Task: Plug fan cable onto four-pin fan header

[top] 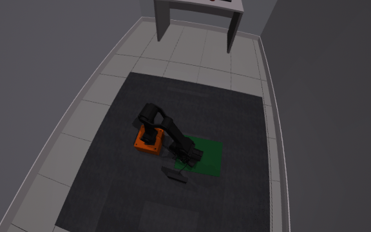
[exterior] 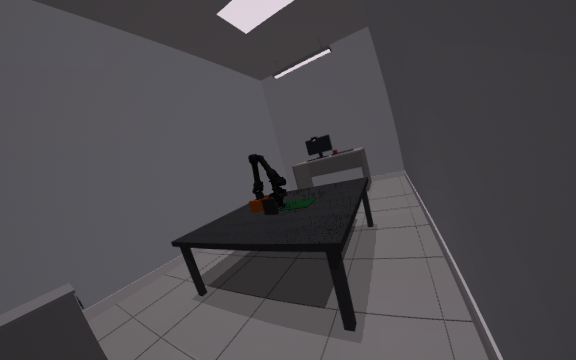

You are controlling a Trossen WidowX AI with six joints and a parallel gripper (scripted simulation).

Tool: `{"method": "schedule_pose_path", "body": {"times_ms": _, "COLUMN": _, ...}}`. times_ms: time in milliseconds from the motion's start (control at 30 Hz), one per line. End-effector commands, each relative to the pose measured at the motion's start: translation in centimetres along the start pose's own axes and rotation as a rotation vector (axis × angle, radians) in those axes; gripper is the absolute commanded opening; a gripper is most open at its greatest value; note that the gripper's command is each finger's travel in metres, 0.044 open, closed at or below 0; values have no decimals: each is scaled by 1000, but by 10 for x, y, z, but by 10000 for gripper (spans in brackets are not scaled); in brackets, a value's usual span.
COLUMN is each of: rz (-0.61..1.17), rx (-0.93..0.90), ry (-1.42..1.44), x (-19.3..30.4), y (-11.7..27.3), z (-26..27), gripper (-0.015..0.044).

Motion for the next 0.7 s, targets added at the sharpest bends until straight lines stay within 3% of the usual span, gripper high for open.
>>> {"method": "schedule_pose_path", "body": {"times_ms": 0, "rz": -2, "rx": 10, "ry": 1, "x": -2, "y": 31, "z": -3, "gripper": 260}}
{"method": "schedule_pose_path", "body": {"times_ms": 100, "rz": -1, "rx": 9, "ry": 1, "x": -1, "y": 52, "z": -2, "gripper": 260}}
{"method": "schedule_pose_path", "body": {"times_ms": 300, "rz": -1, "rx": 9, "ry": 1, "x": -3, "y": 52, "z": -2, "gripper": 260}}
{"method": "schedule_pose_path", "body": {"times_ms": 667, "rz": -13, "rx": 6, "ry": 1, "x": -120, "y": 53, "z": 23, "gripper": 260}}
Point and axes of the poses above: the point midway between the two fingers, 35 mm back from their tips, its own y axis back along the fingers, its own z axis across the jaws, x = y × z, the point moved 8 cm from there along y, back along the fingers, and after that the axes turned 6 degrees about -y, right-handed, at the moved point
